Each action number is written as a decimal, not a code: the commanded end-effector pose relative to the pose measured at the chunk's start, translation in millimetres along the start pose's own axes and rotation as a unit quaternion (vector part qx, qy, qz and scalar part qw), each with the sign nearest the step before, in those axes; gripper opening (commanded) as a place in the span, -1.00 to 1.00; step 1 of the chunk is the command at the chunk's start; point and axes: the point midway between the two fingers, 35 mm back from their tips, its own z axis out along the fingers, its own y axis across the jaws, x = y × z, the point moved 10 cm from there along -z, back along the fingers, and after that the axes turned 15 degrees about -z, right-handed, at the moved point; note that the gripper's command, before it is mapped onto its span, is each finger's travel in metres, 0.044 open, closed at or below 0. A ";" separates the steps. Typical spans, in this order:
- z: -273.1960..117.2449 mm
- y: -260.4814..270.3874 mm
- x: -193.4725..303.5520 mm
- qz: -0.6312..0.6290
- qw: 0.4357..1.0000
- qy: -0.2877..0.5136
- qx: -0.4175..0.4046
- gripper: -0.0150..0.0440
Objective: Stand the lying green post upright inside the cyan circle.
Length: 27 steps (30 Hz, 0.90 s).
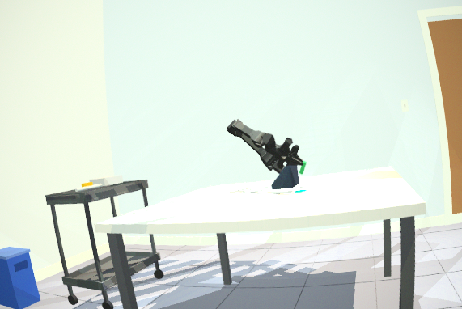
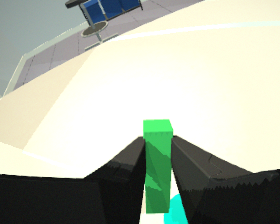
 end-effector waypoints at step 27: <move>-10.8 10.8 20.5 -0.040 0.993 -0.100 0.051 -0.42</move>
